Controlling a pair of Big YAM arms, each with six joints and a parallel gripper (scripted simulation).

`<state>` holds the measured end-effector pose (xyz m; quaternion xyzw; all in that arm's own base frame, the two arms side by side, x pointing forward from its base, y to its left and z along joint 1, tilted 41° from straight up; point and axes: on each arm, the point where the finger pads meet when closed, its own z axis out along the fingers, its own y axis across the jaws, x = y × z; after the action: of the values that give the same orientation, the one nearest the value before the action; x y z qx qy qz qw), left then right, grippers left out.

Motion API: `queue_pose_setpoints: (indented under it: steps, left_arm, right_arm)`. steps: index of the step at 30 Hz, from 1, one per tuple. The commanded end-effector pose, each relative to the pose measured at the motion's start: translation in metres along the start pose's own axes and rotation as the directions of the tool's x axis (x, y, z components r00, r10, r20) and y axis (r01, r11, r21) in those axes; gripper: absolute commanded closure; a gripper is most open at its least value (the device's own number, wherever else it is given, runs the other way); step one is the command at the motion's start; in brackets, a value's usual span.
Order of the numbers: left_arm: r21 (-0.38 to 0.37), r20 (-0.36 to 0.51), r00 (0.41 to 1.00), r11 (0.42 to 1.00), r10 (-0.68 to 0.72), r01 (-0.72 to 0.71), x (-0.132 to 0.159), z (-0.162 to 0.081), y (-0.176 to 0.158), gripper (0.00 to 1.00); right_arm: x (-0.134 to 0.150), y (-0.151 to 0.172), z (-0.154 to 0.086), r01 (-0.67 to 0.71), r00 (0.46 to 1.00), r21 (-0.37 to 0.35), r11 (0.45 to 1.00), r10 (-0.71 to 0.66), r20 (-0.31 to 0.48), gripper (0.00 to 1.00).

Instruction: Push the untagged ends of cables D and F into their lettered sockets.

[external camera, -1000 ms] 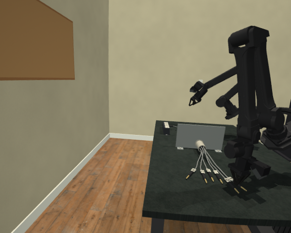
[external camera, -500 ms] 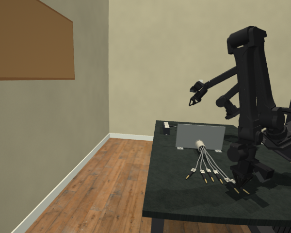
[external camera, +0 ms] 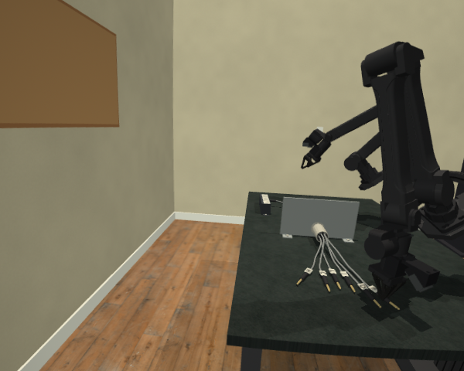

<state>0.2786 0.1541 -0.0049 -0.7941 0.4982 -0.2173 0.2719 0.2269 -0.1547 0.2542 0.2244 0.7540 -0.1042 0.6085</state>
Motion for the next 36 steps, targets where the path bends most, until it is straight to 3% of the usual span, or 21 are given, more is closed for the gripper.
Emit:
queue_pose_setpoints:
  steps: [1,4,7,19,25,30,36]
  left_arm:
    - [0.001,0.017,1.0,1.0,0.0,0.0,-0.007,0.0,-0.002,0.95]
    - [0.001,0.017,1.0,1.0,-0.001,0.001,-0.007,0.0,-0.002,0.95]
    - [0.009,0.018,1.0,1.0,0.0,0.0,-0.007,-0.004,-0.006,0.67]
    - [-0.021,0.016,1.0,1.0,-0.002,0.002,-0.005,-0.022,-0.001,0.65]
    - [-0.021,0.014,1.0,1.0,-0.002,0.002,-0.004,-0.04,-0.001,0.0]
    - [0.021,0.018,1.0,1.0,0.005,-0.006,-0.005,-0.064,-0.001,0.0]
    - [-0.013,0.008,1.0,1.0,-0.004,0.004,-0.001,-0.059,0.004,0.0]
  right_arm:
    - [-0.007,0.0,-0.001,-0.001,1.0,0.001,1.0,0.001,0.006,0.0]
    - [-0.007,0.0,-0.001,-0.001,1.0,0.001,1.0,0.001,0.006,0.0]
    - [-0.007,0.0,-0.001,-0.001,1.0,0.001,1.0,0.001,0.006,0.0]
    - [-0.007,0.0,-0.001,-0.001,1.0,0.001,1.0,0.001,0.006,0.0]
    - [-0.007,0.0,-0.001,-0.001,1.0,0.001,1.0,0.001,0.006,0.0]
    - [-0.007,0.0,-0.001,-0.001,1.0,0.001,1.0,0.001,0.006,0.0]
    - [-0.007,0.0,-0.001,-0.001,1.0,0.001,1.0,0.001,0.006,0.0]
